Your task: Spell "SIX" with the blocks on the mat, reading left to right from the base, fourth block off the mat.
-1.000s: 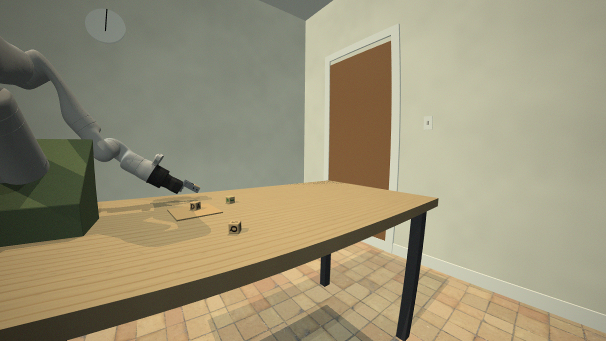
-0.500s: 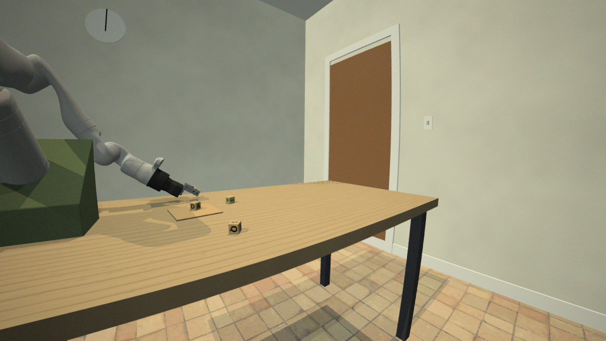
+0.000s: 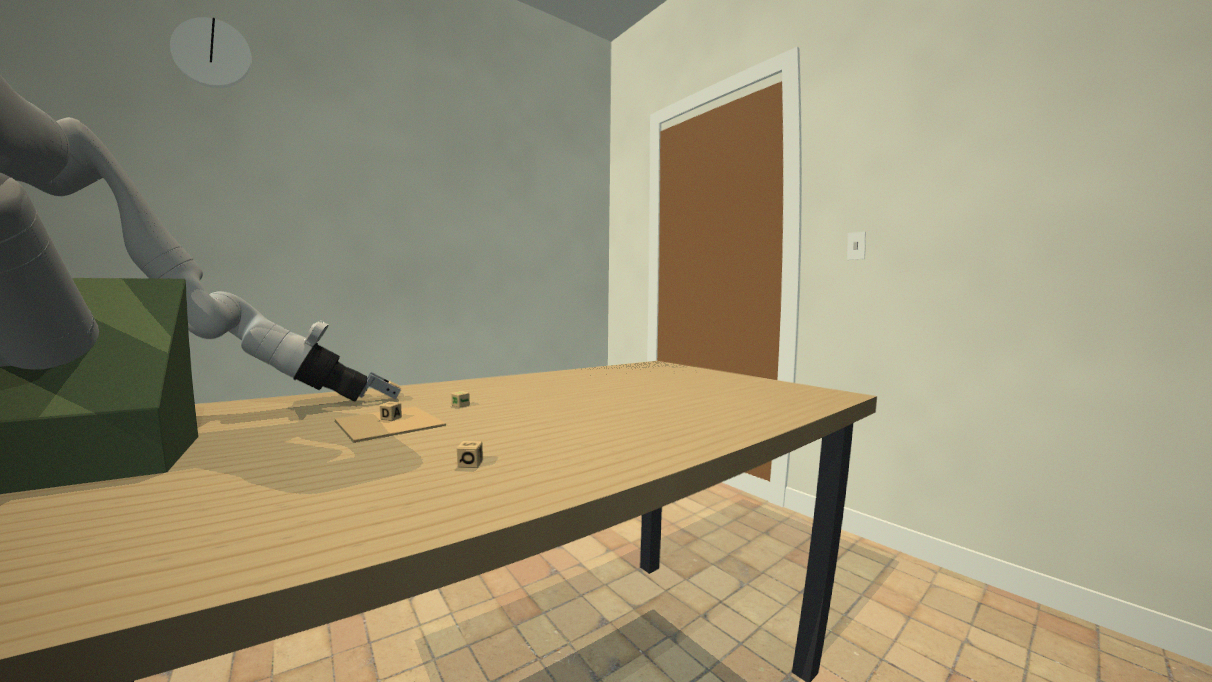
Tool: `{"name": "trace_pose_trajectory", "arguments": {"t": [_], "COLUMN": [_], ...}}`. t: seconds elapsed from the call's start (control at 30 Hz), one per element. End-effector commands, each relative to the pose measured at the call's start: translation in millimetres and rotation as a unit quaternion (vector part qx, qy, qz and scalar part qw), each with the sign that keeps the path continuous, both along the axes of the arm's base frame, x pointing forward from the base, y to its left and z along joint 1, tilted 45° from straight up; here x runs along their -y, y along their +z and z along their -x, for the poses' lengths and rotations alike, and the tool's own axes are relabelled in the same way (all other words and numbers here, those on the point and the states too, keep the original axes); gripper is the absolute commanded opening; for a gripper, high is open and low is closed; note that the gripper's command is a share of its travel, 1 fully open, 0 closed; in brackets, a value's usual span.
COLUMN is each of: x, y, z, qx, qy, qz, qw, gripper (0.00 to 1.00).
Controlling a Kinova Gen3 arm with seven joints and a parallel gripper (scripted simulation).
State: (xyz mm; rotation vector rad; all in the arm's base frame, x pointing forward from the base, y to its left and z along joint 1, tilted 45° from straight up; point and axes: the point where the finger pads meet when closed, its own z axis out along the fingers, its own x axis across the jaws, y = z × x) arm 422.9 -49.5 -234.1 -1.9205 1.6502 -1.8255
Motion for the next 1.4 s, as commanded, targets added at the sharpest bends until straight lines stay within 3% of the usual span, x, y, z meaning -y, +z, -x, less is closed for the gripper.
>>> {"name": "trace_pose_trajectory", "arguments": {"t": [0.0,1.33,1.37], "x": [0.2,0.5,0.5], "y": [-0.1,-0.6,-0.6], "z": [-0.5,-0.4,-0.4], "qx": [0.001,0.001,0.001], "qy": [0.001,0.001,0.001], "qz": [0.000,0.000,0.000], "qw": [1.000,1.000,1.000], "gripper": [0.49,0.49,0.55]}}
